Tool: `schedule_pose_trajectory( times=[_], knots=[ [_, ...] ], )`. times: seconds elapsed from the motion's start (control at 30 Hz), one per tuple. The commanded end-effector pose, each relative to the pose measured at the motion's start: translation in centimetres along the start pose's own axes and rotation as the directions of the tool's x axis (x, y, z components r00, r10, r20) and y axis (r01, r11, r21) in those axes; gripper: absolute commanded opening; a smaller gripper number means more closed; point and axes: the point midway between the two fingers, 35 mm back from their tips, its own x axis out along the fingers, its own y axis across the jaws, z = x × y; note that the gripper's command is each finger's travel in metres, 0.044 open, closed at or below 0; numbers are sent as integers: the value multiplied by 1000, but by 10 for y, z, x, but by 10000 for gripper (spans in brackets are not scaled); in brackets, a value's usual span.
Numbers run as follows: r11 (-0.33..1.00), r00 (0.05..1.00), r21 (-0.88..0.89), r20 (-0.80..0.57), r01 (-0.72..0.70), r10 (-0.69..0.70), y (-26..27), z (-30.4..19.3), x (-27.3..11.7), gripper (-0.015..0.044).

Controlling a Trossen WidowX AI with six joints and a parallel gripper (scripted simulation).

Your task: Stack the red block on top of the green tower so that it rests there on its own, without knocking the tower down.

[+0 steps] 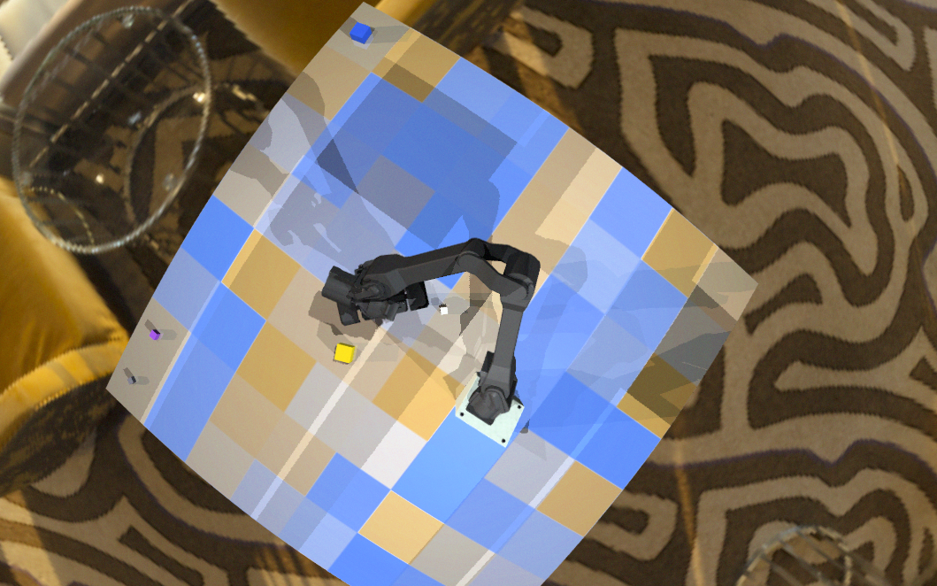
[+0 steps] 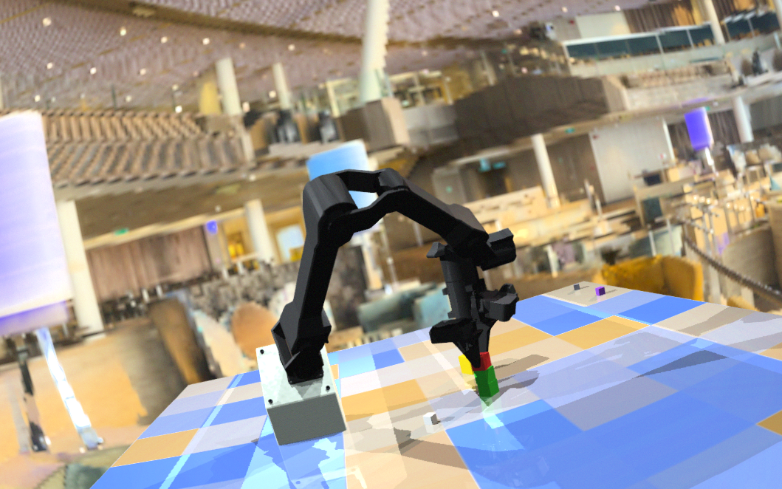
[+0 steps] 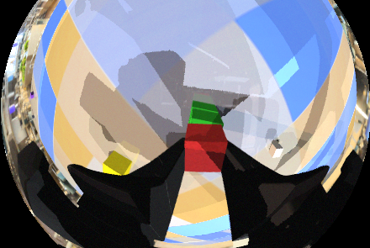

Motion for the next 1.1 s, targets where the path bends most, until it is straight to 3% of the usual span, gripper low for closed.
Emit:
schedule_pose_trajectory(
  times=[0.0, 0.3, 0.87, 1.07],
  knots=[
    [1000, 1000, -5, 3, 4, -4, 0, 1, 1, 0],
    [1000, 1000, -5, 2, 3, -3, 0, 1, -3, 0],
    [1000, 1000, -2, 0, 1, -1, 0, 0, 0, 440],
    [1000, 1000, -2, 0, 1, -1, 0, 0, 0, 440]
  ],
)
